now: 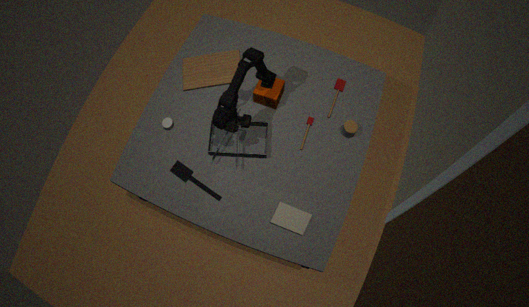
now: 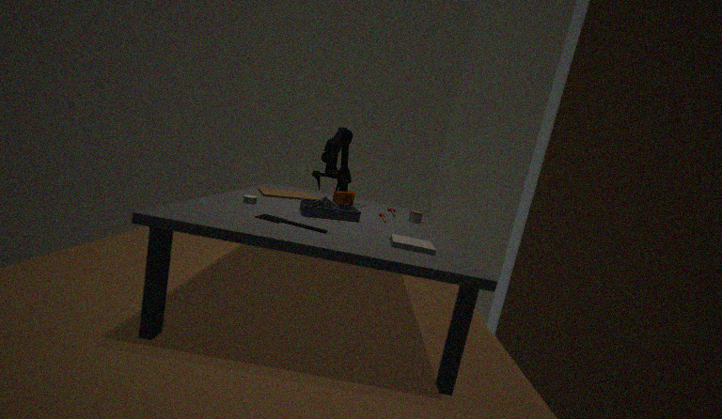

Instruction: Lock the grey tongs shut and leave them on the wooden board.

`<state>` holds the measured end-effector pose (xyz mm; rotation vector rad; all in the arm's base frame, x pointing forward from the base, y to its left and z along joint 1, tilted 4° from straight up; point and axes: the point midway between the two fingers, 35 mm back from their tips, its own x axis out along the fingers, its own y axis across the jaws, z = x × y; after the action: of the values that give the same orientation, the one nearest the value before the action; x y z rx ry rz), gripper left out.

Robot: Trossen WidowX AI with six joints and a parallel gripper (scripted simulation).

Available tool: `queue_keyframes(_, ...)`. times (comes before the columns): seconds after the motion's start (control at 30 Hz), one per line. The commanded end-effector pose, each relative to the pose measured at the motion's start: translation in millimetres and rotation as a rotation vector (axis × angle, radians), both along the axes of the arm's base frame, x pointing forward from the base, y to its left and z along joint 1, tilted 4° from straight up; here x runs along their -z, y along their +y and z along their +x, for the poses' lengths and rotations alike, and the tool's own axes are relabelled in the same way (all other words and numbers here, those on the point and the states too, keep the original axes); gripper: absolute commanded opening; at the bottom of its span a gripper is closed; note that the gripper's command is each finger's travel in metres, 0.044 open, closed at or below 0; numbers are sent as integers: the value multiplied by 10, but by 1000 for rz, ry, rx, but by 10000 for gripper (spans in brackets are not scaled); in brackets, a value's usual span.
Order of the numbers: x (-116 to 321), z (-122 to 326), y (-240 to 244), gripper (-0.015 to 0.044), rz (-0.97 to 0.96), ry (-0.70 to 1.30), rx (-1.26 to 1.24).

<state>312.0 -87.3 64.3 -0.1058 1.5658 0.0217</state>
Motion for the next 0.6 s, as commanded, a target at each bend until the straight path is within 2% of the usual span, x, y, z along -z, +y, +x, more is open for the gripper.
queue_keyframes(0.0,21,84,-1,440,-24,1,0)
queue_keyframes(0.57,159,126,-1,440,-24,0,0)
